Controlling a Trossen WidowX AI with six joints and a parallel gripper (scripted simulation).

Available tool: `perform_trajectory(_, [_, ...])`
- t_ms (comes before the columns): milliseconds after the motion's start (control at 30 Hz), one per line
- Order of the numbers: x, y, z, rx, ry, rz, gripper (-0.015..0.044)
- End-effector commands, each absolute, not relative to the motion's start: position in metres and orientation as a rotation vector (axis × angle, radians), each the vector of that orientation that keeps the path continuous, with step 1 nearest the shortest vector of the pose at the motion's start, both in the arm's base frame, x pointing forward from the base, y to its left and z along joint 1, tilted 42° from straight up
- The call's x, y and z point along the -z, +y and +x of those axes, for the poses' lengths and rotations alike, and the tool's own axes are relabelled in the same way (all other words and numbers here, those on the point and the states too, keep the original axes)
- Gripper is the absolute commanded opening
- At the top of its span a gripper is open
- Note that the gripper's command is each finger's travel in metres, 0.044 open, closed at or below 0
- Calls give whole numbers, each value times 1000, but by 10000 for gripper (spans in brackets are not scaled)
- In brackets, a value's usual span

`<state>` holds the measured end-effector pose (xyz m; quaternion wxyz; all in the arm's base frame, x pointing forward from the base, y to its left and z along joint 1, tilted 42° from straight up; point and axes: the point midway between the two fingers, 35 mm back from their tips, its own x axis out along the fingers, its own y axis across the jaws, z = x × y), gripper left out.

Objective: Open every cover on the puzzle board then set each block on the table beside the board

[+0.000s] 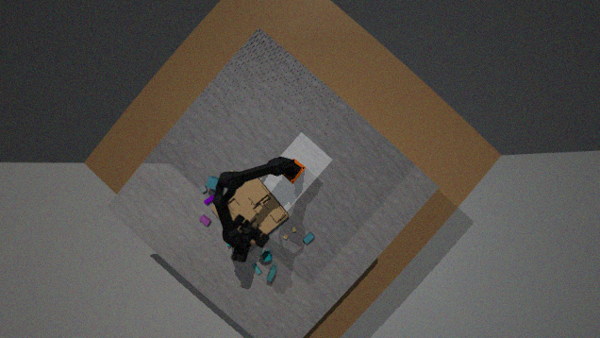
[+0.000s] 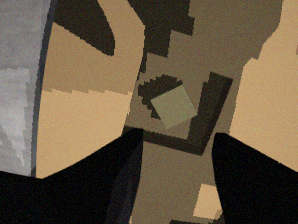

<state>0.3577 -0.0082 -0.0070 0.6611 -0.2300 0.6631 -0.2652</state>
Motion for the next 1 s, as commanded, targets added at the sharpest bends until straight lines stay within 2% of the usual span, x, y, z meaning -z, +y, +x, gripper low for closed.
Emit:
perform_trajectory(0, [7,-9,358,646,1474,-476,144])
perform_trajectory(967, [11,-13,357,942,1281,-132,144])
